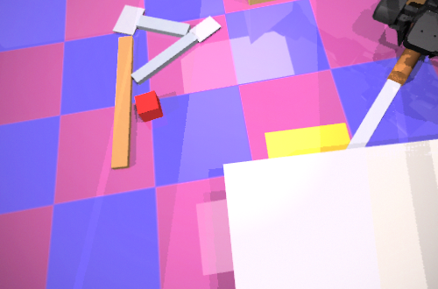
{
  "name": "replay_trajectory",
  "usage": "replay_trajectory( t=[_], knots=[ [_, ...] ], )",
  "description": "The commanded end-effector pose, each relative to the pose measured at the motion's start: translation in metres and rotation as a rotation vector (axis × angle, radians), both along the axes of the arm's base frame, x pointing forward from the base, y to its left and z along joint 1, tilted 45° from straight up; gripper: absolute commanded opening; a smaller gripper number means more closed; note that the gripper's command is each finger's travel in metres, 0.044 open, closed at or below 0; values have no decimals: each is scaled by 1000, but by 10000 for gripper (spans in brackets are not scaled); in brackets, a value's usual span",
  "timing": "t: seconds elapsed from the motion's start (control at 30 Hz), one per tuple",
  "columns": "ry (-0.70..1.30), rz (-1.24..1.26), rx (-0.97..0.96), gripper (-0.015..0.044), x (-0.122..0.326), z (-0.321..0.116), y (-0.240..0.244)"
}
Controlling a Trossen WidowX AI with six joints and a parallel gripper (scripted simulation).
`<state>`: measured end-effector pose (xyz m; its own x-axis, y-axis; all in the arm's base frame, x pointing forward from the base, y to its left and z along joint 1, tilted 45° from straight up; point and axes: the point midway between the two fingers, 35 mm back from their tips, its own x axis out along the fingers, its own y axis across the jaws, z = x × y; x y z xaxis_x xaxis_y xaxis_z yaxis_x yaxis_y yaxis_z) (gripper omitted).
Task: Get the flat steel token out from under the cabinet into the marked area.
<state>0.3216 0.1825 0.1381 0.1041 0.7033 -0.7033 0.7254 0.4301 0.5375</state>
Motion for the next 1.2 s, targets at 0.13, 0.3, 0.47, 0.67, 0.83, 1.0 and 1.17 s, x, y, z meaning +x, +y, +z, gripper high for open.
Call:
replay_trajectory(
  t=[0.13, 0.3, 0.47, 0.67, 0.83, 1.0, 1.17],
  knots=[
    [-1, -1, 0, 270, 0, -1, 1],
    [2, -4, 0, 270, 0, -4, 3],
    [-5, 1, 3, 158, 0, -1, 2],
    [-5, 1, 3, 118, 0, -1, 2],
    [-5, 1, 3, 26, 0, -1, 2],
    [-5, 1, 2, 0, 1, -1, 1],
    [-6, 2, 1, 0, 6, -5, -3]
  ],
)
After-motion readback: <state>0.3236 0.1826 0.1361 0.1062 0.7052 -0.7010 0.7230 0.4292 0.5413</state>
